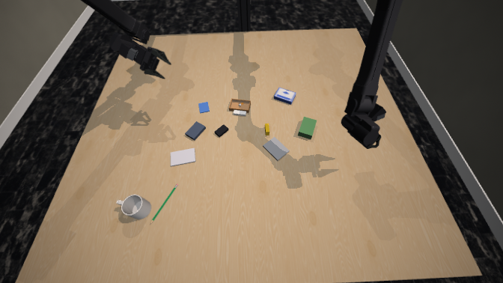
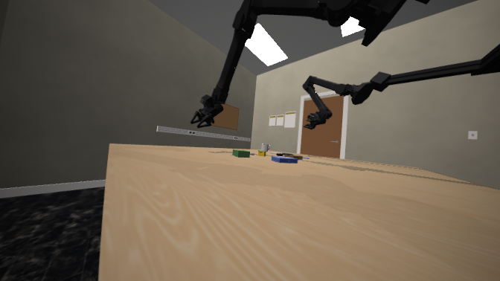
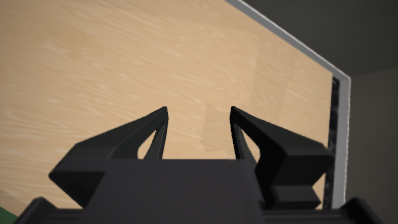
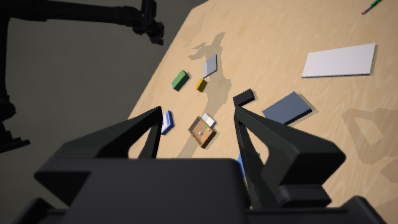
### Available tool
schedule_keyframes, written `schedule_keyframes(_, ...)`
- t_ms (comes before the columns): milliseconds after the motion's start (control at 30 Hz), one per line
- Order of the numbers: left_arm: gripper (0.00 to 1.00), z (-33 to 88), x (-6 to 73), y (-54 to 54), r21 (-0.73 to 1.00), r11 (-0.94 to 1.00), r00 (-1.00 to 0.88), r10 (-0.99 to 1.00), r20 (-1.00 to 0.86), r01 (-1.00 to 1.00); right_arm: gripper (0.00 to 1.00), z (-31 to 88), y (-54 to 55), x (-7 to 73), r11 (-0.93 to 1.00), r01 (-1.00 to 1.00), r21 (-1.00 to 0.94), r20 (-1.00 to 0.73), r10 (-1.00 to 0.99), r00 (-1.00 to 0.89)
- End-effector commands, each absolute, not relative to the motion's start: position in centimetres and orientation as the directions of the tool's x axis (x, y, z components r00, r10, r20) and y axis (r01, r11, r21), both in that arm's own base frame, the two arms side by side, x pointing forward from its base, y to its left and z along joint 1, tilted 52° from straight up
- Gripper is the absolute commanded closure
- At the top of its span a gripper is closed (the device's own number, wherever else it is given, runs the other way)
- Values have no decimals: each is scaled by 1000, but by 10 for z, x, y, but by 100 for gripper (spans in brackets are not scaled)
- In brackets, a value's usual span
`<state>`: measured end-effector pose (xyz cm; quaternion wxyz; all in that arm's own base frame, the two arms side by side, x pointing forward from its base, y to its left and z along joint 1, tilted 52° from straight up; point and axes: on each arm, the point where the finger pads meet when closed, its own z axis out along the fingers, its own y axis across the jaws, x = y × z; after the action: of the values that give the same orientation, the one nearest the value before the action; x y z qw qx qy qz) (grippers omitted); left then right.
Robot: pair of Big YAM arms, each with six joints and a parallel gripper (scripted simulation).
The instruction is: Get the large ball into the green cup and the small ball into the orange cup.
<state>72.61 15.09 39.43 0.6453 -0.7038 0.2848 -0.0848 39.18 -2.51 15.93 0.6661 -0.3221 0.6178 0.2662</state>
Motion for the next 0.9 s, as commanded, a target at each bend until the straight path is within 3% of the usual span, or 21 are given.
schedule_keyframes(0,39,403,724,149,-960,-4,826,-512,-238,-279,30,160,-25,391,651,-752,-103,-994,-45,97)
schedule_keyframes(533,39,403,724,149,-960,-4,826,-512,-238,-279,30,160,-25,391,651,-752,-103,-994,-45,97)
schedule_keyframes(567,0,411,725,149,-965,-4,830,-512,-223,-262,0,160,-25,391,651,-752,-103,-994,-45,97)
schedule_keyframes(867,0,411,725,149,-965,-4,830,-512,-223,-262,0,165,-36,396,678,-728,-105,-994,-47,99)
